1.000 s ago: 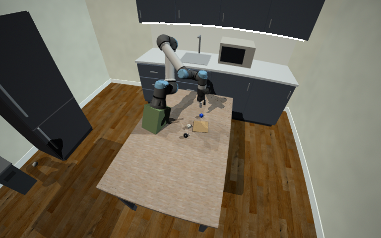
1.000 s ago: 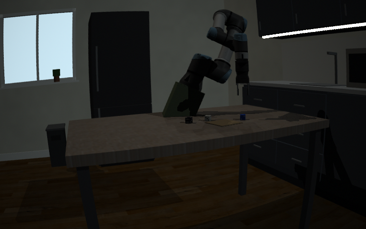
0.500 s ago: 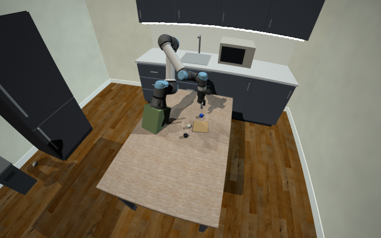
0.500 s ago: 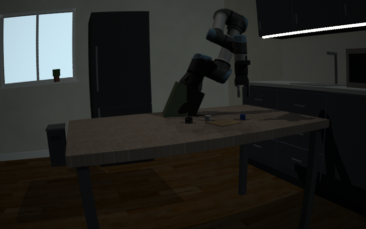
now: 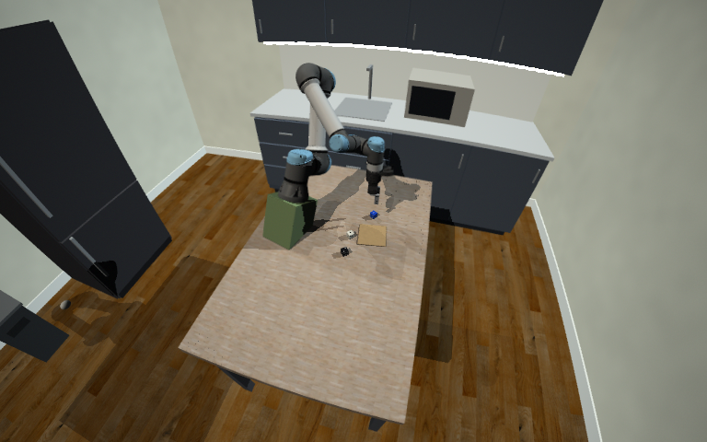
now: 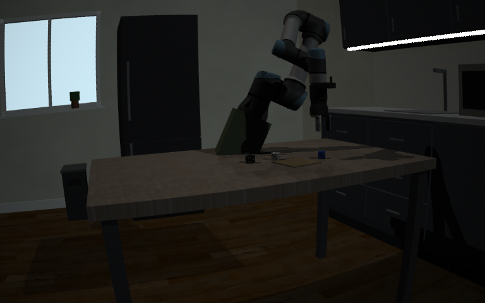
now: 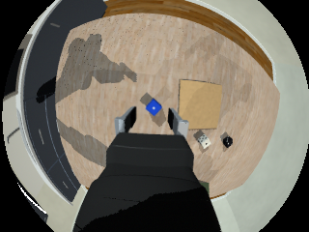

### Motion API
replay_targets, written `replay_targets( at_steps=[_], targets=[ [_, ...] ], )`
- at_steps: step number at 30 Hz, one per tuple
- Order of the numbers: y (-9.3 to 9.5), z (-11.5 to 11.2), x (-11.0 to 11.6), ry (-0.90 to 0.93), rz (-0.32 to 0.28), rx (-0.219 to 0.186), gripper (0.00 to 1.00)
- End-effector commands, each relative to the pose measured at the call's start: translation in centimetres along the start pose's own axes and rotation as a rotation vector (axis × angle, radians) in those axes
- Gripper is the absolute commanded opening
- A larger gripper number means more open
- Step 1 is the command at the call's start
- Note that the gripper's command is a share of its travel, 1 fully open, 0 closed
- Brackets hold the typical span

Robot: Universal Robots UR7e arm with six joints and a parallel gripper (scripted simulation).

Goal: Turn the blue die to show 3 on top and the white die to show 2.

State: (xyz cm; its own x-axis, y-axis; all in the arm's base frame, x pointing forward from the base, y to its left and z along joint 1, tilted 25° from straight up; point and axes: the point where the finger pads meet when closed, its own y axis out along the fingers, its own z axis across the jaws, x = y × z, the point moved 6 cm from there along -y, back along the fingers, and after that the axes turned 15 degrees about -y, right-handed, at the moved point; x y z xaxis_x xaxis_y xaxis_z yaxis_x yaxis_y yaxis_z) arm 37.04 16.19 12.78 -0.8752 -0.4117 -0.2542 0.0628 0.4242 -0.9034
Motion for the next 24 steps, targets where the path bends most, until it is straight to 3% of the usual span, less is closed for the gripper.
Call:
replay_targets(
  at_steps=[1,24],
  targets=[
    [0.5,0.0,0.1,-0.175,0.0,0.001,1.0],
    [2.0,-0.1,0.6,-0.678,0.0,0.001,1.0]
  ],
)
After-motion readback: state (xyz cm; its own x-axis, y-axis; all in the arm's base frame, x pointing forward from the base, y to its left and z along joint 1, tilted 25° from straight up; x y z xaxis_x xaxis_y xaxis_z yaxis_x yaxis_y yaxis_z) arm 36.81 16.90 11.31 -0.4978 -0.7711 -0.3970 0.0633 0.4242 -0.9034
